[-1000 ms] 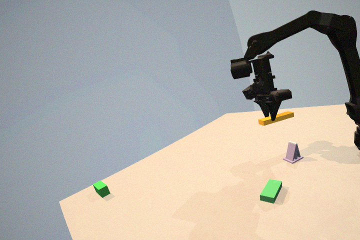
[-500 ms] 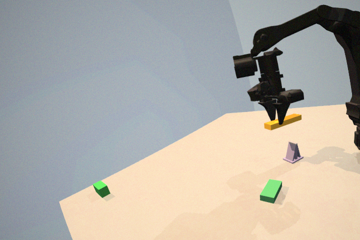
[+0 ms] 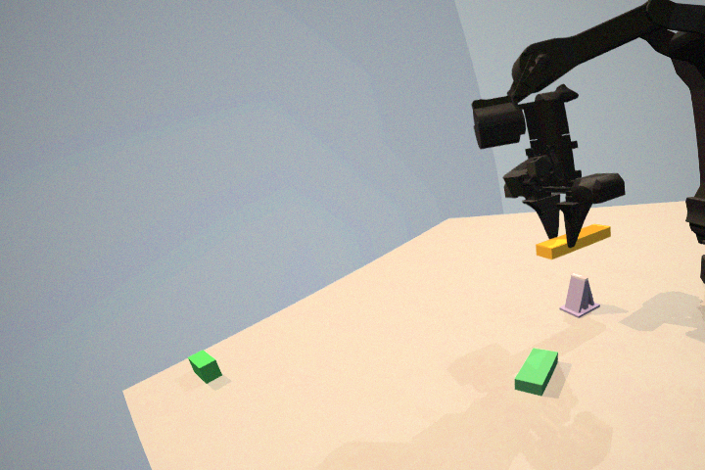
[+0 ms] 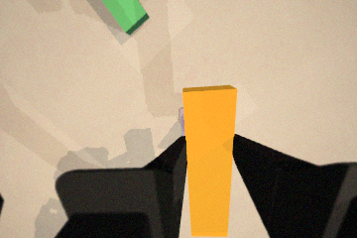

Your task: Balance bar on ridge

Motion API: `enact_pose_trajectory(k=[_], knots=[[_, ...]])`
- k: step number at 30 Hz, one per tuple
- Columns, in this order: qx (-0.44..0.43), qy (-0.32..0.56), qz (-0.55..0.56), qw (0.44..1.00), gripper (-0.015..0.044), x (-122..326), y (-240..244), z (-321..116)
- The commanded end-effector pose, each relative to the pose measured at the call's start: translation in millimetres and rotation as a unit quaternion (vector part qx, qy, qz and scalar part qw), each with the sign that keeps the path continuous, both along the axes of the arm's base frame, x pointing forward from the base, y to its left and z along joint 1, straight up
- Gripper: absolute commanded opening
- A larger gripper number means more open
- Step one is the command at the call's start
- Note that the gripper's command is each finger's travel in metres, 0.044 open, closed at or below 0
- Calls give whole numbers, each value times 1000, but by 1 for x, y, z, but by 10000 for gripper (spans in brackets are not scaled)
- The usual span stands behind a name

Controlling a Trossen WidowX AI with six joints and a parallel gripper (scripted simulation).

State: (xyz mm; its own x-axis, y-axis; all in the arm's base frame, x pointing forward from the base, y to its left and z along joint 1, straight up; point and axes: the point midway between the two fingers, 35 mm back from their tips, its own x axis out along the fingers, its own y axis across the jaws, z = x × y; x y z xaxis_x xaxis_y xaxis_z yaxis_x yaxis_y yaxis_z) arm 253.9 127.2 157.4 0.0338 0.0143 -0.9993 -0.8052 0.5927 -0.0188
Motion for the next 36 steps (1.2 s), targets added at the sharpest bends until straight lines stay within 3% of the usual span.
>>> enact_pose_trajectory(k=[1,36], knots=[[0,3,0,1000,0,-3,1,-6],[0,3,0,1000,0,-3,1,-43]])
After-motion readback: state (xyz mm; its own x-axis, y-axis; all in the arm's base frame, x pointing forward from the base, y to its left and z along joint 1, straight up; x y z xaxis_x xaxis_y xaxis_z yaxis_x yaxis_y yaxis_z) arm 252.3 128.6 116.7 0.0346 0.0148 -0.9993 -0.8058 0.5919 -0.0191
